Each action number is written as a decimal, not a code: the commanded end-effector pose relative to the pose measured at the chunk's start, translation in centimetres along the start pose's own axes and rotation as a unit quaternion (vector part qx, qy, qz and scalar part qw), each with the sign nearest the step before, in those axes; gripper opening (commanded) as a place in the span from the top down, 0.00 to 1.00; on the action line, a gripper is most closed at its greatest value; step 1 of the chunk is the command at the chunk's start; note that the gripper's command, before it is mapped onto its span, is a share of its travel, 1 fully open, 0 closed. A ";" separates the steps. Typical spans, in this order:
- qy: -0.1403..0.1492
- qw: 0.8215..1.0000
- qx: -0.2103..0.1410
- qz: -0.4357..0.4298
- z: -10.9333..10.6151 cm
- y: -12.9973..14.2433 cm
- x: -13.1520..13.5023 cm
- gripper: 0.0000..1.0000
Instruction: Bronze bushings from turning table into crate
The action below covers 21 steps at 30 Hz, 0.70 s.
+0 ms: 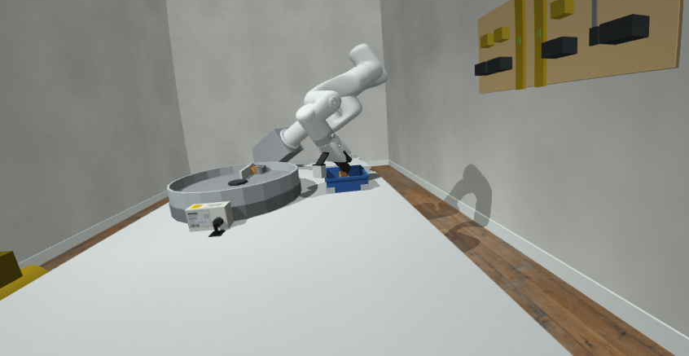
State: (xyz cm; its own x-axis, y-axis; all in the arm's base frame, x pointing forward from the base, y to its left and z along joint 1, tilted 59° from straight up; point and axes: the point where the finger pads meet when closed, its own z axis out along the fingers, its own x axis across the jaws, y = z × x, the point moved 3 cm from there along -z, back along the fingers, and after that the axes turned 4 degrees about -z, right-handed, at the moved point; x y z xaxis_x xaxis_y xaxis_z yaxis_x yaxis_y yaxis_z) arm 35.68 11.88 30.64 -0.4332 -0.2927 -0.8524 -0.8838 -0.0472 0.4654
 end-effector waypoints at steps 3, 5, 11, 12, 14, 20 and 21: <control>0.005 1.000 -0.011 0.001 1.2 0.4 0.1 1.00; 0.005 1.000 -0.011 0.001 1.2 0.4 0.1 1.00; 0.005 1.000 -0.011 0.001 1.2 0.4 0.1 1.00; 0.005 1.000 -0.011 0.001 1.2 0.4 0.1 1.00; 0.005 1.000 -0.011 0.001 1.2 0.4 0.1 1.00; 0.005 1.000 -0.011 0.001 1.8 0.7 0.3 1.00; 0.005 1.000 -0.011 0.001 1.8 0.7 0.3 1.00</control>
State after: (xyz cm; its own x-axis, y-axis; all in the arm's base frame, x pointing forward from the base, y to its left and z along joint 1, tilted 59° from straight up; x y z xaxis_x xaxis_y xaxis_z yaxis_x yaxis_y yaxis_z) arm 35.44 12.07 30.52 -0.4351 -0.2897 -0.8525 -0.8851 -0.0364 0.4640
